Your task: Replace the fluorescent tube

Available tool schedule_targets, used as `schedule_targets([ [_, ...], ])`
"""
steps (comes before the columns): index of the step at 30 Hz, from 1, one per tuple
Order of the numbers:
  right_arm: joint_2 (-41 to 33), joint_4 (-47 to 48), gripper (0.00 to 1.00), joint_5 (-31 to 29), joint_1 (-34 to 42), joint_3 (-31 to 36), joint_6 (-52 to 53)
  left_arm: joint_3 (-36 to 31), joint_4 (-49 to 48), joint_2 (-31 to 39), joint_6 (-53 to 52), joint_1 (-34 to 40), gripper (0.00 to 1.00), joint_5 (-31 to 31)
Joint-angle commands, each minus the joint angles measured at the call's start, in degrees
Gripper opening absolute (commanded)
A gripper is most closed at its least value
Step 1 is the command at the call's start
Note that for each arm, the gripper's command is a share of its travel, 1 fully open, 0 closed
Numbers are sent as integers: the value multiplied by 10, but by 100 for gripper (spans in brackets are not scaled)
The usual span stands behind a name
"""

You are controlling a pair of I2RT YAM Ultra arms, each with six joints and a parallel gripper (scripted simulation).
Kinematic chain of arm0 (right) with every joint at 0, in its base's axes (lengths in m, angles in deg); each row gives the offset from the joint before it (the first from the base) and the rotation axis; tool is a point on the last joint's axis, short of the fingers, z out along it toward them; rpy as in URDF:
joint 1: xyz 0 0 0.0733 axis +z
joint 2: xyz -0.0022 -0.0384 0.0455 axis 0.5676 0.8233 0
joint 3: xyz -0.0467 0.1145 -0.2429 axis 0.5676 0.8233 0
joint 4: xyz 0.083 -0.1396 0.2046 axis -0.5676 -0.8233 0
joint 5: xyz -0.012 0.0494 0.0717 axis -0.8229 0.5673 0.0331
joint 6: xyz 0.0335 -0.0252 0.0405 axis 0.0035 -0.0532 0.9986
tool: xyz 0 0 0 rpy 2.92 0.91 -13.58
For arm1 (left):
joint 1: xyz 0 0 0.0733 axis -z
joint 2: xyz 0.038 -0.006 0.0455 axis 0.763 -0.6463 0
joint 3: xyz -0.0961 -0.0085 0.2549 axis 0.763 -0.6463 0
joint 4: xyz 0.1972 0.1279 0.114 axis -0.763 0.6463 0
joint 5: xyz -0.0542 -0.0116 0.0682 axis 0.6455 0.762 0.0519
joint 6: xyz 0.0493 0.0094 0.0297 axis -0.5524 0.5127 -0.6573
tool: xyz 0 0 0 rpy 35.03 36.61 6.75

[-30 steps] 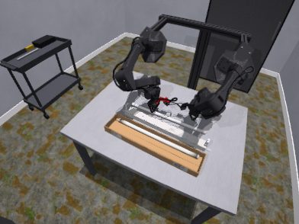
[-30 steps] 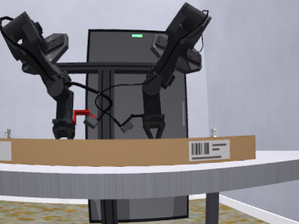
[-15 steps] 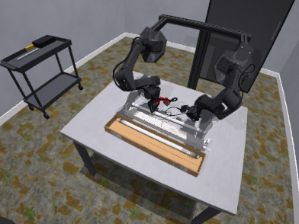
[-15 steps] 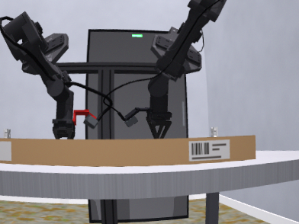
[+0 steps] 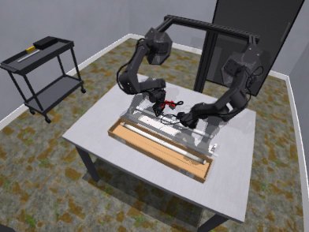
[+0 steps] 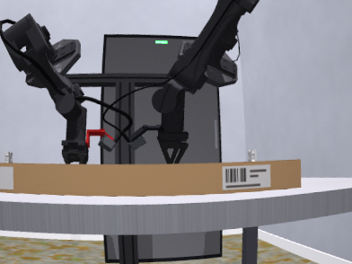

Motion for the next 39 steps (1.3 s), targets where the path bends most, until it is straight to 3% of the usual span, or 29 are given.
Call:
schedule_targets([
  [1, 7, -12, 11, 7, 13, -2, -5, 44, 100, 2, 32, 31, 49, -16],
  [6, 7, -12, 11, 7, 13, -2, -5, 64, 142, -18, 40, 32, 49, -20],
  [10, 7, -12, 11, 7, 13, -2, -5, 77, 89, 24, 20, 40, 49, 6],
  [21, 7, -12, 11, 7, 13, -2, -5, 73, 71, -26, 11, 20, 49, 10],
  [35, 7, -12, 11, 7, 13, -2, -5, 118, 13, -99, -28, -12, 49, 24],
  [39, 7, -12, 11, 7, 13, -2, -5, 114, 37, -82, -23, -2, 49, 23],
])
